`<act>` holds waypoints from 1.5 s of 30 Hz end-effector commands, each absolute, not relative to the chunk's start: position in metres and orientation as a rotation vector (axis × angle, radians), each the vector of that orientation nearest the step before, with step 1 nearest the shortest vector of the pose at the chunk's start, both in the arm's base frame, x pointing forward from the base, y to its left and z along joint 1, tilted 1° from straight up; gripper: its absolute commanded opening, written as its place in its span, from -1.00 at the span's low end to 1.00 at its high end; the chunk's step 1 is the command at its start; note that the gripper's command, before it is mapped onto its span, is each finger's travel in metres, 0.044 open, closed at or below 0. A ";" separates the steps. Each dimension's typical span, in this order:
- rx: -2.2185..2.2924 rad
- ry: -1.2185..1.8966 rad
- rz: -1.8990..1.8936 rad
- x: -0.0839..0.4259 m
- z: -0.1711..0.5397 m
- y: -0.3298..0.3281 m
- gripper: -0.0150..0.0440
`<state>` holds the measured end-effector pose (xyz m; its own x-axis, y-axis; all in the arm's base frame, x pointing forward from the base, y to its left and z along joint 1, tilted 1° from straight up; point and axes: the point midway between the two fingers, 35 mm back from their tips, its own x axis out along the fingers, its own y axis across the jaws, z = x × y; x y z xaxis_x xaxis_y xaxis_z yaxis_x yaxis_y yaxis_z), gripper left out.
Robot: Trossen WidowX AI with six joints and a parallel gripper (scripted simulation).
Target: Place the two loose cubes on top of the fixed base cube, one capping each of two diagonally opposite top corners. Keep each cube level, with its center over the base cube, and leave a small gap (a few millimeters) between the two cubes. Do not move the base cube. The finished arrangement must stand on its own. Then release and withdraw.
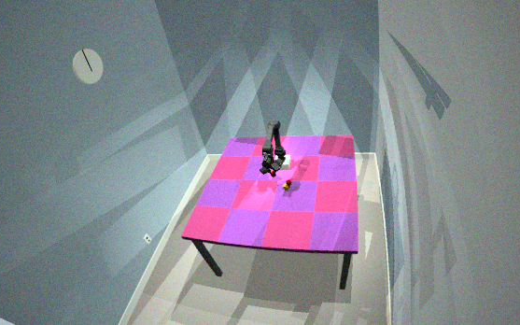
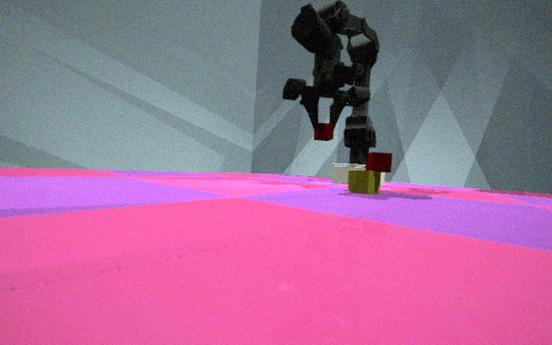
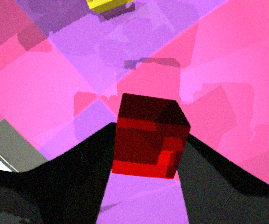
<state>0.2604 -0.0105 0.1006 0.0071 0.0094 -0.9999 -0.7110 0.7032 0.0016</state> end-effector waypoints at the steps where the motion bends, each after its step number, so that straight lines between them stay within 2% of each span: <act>1: -0.537 1.487 0.541 0.265 0.103 -0.007 -0.14; 23: -0.007 1.555 0.023 0.282 0.103 0.020 -0.14; 45: 0.523 1.498 -0.494 0.296 0.101 0.051 -0.14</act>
